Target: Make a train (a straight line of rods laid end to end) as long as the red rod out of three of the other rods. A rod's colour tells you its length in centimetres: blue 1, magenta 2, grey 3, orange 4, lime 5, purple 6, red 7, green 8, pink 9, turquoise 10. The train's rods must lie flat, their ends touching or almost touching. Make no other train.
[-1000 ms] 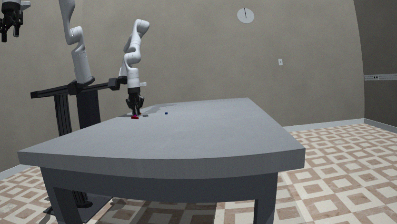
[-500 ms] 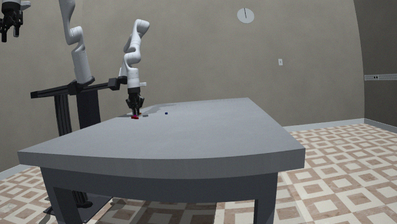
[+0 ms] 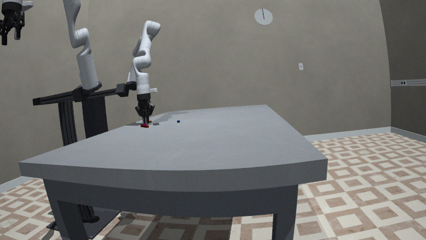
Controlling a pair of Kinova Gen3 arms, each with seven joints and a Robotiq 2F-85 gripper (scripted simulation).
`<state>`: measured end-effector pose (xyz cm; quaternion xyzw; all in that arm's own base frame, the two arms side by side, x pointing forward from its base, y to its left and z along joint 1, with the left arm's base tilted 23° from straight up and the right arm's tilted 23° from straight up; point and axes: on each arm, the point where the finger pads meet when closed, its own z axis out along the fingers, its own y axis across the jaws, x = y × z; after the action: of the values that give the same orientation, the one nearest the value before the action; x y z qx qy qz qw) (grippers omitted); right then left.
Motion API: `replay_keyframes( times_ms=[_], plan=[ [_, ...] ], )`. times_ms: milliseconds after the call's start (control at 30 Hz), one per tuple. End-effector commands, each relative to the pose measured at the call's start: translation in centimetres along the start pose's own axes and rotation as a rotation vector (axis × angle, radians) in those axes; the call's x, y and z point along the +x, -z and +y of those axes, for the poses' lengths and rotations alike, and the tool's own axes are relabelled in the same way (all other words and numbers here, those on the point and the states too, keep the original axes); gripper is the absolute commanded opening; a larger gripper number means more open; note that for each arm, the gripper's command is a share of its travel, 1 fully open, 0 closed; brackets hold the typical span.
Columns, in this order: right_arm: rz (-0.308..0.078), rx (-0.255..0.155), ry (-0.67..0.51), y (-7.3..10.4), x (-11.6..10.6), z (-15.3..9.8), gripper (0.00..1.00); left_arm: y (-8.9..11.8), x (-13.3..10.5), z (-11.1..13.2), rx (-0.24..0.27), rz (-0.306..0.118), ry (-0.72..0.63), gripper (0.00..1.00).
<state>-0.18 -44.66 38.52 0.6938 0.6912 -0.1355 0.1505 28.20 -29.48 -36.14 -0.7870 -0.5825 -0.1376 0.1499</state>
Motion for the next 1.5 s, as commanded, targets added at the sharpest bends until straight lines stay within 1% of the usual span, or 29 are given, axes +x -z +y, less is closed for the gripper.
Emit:
replay_keyframes(
  times_ms=[0,567,667,800,967,1033,1133,1233,1333,1467],
  plan=[
    [-0.001,0.0,0.0,0.1,0.0,0.0,1.0,0.1,-0.1,0.1,-0.001,-0.001,0.0,0.175],
    [-0.001,0.0,0.0,0.1,0.0,0.0,1.0,0.1,-0.1,0.1,-0.001,-0.001,0.0,0.175],
    [-0.001,0.0,0.0,0.1,0.0,0.0,1.0,0.4,-0.1,0.1,-0.001,-0.001,0.0,0.175],
    [-0.001,0.0,0.0,0.1,0.0,0.0,1.0,2.1,-0.1,0.1,-0.001,-0.001,0.0,0.175],
    [-0.001,0.0,0.0,0.1,0.0,0.0,1.0,5.7,-0.1,0.1,-0.001,-0.001,0.0,0.175],
    [-0.001,0.0,0.0,0.1,0.0,0.0,1.0,5.7,-0.1,0.1,-0.001,-0.001,0.0,0.175],
    [-0.001,0.0,0.0,0.1,0.0,0.0,1.0,7.9,-0.1,0.1,-0.001,-0.001,0.0,0.175],
    [-0.001,0.0,0.0,0.1,0.0,0.0,1.0,9.4,-0.1,0.1,-0.001,-0.001,0.0,0.175],
    [-0.001,0.0,0.0,0.1,0.0,0.0,1.0,10.0,-0.1,0.1,-0.001,-0.001,0.0,0.175],
    [-0.001,0.0,0.0,0.1,0.0,0.0,1.0,10.1,-0.1,0.1,-0.001,-0.001,0.0,0.175]
  ],
)
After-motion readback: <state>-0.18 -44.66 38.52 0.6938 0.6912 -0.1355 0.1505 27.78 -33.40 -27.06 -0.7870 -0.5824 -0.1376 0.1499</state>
